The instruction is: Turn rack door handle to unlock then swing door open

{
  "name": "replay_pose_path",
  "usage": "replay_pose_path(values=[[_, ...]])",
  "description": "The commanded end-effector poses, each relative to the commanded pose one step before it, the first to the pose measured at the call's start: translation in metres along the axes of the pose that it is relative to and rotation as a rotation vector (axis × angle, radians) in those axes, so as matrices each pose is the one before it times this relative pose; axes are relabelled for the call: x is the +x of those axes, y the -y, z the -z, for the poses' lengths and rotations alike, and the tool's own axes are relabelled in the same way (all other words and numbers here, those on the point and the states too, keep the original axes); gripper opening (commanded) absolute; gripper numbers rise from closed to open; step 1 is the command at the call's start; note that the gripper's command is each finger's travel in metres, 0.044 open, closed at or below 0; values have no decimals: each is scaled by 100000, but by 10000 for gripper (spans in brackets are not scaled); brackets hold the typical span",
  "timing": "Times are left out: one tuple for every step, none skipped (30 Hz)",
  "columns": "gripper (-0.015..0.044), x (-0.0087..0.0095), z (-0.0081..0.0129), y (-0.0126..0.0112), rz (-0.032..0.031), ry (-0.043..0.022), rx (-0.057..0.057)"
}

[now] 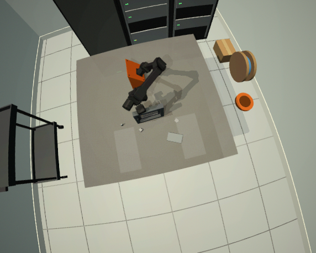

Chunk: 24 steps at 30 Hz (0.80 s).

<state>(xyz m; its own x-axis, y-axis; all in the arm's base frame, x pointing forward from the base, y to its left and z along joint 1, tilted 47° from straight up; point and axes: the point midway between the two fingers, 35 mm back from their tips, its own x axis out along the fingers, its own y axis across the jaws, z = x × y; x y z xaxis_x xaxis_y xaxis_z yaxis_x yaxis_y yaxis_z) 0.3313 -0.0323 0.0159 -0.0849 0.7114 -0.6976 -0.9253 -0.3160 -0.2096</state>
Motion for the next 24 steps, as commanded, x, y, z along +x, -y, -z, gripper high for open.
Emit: replay_pose_path(values=[[183, 10, -25, 63, 290, 169, -532], [176, 0, 0, 0, 0, 0, 0], [170, 0, 0, 0, 0, 0, 0], [163, 0, 0, 0, 0, 0, 0], [156, 0, 0, 0, 0, 0, 0], [150, 0, 0, 0, 0, 0, 0], [143, 0, 0, 0, 0, 0, 0], [136, 0, 0, 0, 0, 0, 0], [130, 0, 0, 0, 0, 0, 0], [123, 0, 0, 0, 0, 0, 0], [116, 0, 0, 0, 0, 0, 0], [110, 0, 0, 0, 0, 0, 0], [103, 0, 0, 0, 0, 0, 0], [96, 0, 0, 0, 0, 0, 0], [90, 0, 0, 0, 0, 0, 0], [83, 0, 0, 0, 0, 0, 0], [76, 0, 0, 0, 0, 0, 0], [70, 0, 0, 0, 0, 0, 0], [63, 0, 0, 0, 0, 0, 0], [56, 0, 0, 0, 0, 0, 0], [50, 0, 0, 0, 0, 0, 0], [43, 0, 0, 0, 0, 0, 0], [36, 0, 0, 0, 0, 0, 0], [30, 0, 0, 0, 0, 0, 0]])
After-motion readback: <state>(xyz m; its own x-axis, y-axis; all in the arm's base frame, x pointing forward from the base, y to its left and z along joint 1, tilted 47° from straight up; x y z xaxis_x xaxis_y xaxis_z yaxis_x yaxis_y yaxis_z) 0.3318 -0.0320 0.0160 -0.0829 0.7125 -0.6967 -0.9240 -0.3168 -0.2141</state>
